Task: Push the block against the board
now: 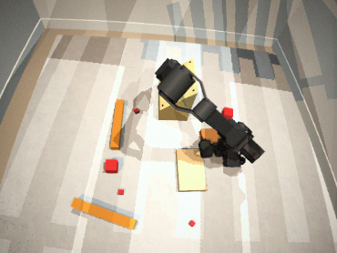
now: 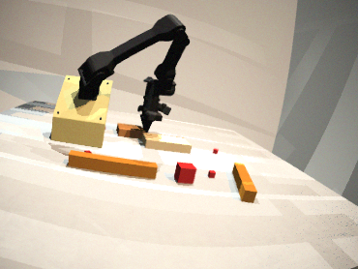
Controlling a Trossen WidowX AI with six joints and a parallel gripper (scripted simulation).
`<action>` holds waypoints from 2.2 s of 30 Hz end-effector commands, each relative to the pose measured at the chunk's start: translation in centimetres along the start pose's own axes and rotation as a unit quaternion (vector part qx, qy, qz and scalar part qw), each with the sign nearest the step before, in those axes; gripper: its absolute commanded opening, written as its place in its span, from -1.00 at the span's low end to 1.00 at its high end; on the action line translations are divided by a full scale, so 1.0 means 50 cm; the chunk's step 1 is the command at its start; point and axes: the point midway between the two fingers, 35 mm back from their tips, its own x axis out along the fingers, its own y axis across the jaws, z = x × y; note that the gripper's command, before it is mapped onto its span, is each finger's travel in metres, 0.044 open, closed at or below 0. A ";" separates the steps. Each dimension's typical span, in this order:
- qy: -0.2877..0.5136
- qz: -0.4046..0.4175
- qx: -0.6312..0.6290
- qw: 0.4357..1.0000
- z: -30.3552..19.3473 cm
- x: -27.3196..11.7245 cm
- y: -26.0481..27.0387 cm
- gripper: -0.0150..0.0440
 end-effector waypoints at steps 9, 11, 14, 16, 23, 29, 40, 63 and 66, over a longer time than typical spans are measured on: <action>0.007 0.000 -0.001 1.000 0.028 0.004 0.000 -0.49; 0.007 0.000 -0.001 1.000 0.035 0.004 0.000 -0.49; 0.007 0.000 -0.001 1.000 0.045 0.004 0.000 -0.49; 0.007 0.000 -0.001 1.000 0.051 0.004 0.000 -0.49; 0.006 -0.001 0.000 1.000 0.075 0.004 0.000 -0.49; 0.006 -0.001 0.000 1.000 0.092 0.005 -0.001 -0.49; 0.006 0.001 0.000 1.000 0.085 -0.107 0.002 -0.49; 0.011 0.005 0.002 1.000 -0.285 -0.044 0.079 -0.49; 0.010 0.004 0.003 1.000 -0.288 -0.003 0.076 -0.49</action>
